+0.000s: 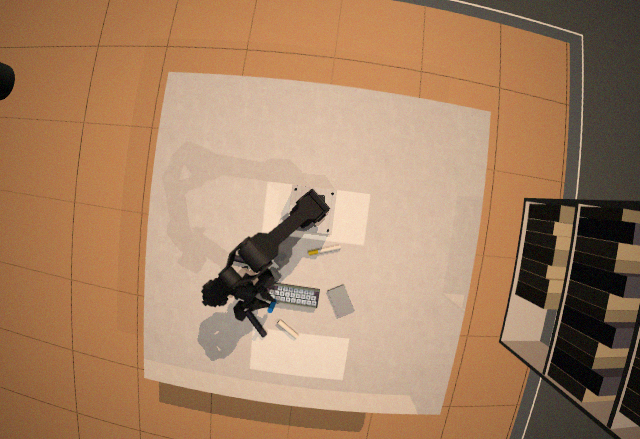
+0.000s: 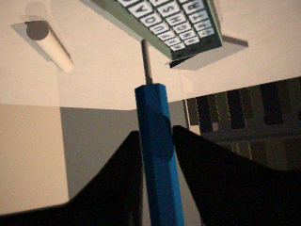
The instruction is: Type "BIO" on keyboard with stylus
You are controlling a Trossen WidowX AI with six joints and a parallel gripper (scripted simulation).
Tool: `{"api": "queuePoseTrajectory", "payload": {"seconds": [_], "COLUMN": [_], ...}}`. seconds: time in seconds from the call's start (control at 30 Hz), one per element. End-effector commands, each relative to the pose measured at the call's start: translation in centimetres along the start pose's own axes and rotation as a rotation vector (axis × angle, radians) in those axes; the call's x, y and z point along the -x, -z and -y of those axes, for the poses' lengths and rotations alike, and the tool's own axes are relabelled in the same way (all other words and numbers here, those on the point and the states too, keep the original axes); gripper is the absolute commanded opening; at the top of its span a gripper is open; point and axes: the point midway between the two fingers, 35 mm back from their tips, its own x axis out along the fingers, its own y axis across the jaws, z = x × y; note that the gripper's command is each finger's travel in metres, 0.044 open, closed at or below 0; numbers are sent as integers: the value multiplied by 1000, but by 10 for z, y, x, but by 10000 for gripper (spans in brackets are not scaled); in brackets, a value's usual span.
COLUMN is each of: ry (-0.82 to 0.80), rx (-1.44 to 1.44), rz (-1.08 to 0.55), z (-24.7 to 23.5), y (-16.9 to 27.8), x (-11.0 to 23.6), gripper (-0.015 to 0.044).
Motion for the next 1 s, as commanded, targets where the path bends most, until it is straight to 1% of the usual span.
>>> {"api": "queuePoseTrajectory", "payload": {"seconds": [0.0, 0.17, 0.63, 0.77, 0.87, 0.97], "ry": [-8, -8, -8, -8, -8, -8], "rx": [0, 0, 0, 0, 0, 0], "rz": [-5, -5, -5, -5, -5, -5], "z": [-1, -1, -1, -1, -1, -1], "y": [1, 0, -28, -28, -30, -31], "x": [1, 1, -15, -16, -16, -16], "gripper": [0, 0, 0, 0, 79, 81]}}
